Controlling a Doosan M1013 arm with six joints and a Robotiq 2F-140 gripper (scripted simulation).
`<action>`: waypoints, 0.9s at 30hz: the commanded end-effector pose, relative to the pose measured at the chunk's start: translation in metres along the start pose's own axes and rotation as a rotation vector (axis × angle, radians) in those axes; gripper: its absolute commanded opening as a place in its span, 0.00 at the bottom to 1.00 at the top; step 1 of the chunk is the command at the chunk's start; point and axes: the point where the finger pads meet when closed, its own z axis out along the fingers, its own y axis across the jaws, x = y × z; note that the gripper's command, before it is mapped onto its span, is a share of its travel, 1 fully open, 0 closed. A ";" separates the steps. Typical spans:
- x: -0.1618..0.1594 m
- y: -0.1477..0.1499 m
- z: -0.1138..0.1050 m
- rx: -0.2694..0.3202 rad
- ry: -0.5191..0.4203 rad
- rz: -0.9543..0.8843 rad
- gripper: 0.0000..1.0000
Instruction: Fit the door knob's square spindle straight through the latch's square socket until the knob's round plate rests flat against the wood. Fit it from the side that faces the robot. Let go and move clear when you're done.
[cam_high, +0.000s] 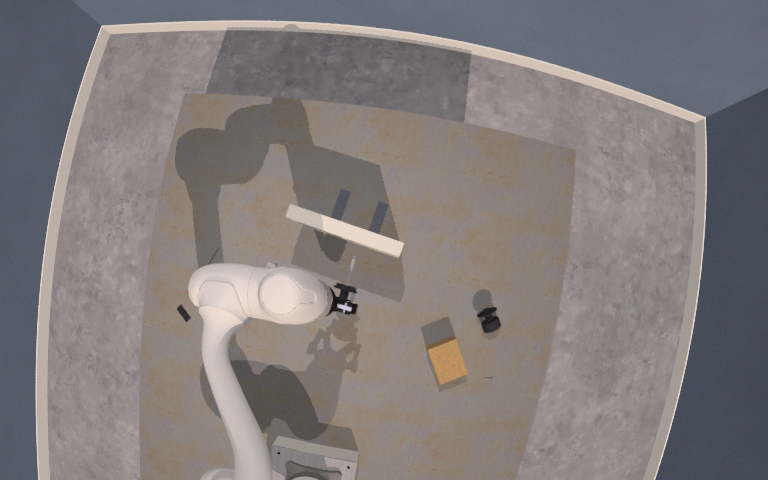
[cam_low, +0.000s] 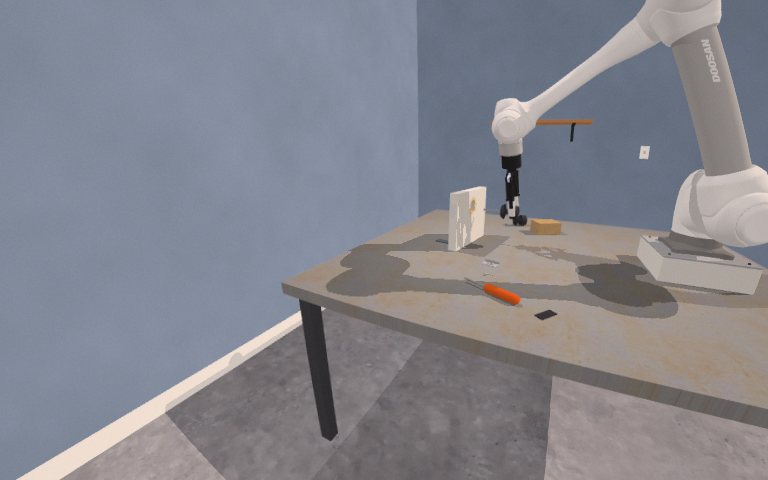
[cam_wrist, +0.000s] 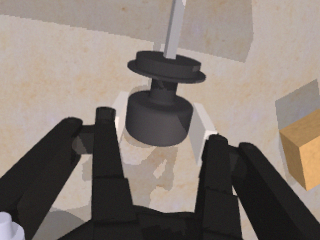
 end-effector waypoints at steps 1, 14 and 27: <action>0.008 -0.019 -0.010 -0.022 -0.003 0.015 0.42; 0.013 -0.029 -0.016 -0.097 -0.010 0.070 0.42; 0.021 -0.047 -0.025 -0.097 -0.010 0.070 0.42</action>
